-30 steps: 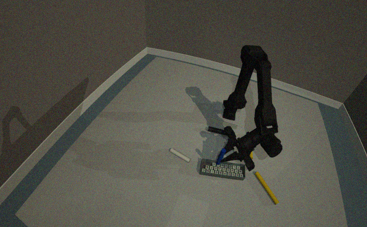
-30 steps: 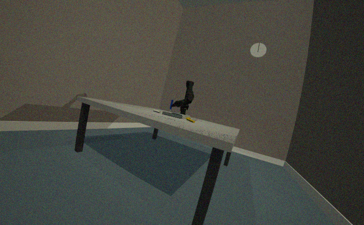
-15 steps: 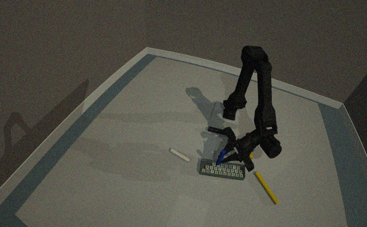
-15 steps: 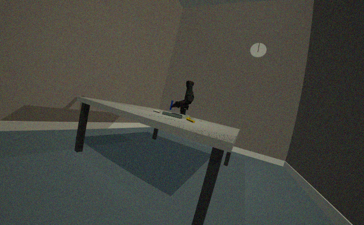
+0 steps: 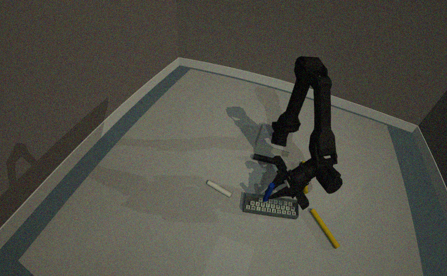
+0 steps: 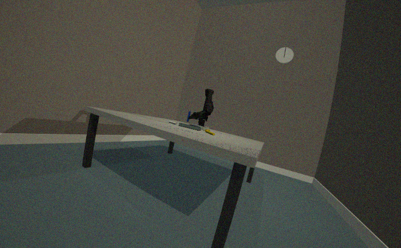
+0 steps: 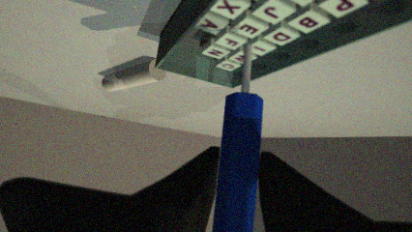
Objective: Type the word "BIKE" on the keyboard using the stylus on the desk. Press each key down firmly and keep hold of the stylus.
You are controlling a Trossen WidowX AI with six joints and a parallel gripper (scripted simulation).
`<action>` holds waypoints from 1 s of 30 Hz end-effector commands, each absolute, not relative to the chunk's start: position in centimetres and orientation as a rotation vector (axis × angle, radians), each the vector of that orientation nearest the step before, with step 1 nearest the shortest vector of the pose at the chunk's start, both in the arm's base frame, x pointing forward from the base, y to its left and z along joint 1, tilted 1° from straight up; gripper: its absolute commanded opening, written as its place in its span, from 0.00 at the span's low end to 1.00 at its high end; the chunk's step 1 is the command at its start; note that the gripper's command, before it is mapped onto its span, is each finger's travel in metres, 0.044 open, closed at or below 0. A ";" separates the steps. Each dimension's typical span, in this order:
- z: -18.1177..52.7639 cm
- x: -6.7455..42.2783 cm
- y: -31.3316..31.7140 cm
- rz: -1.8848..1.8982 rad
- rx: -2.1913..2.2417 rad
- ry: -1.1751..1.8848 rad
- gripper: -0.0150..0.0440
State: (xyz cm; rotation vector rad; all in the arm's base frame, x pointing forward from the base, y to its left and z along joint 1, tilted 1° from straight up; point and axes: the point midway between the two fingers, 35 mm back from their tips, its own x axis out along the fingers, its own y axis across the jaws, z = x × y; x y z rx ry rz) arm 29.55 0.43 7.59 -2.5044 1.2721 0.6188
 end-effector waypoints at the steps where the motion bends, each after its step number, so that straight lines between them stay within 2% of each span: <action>1: 7.3 29.5 0.4 0.621 -2.500 1.271 0.39; 30: 6.3 29.5 0.5 0.621 -2.500 1.271 0.39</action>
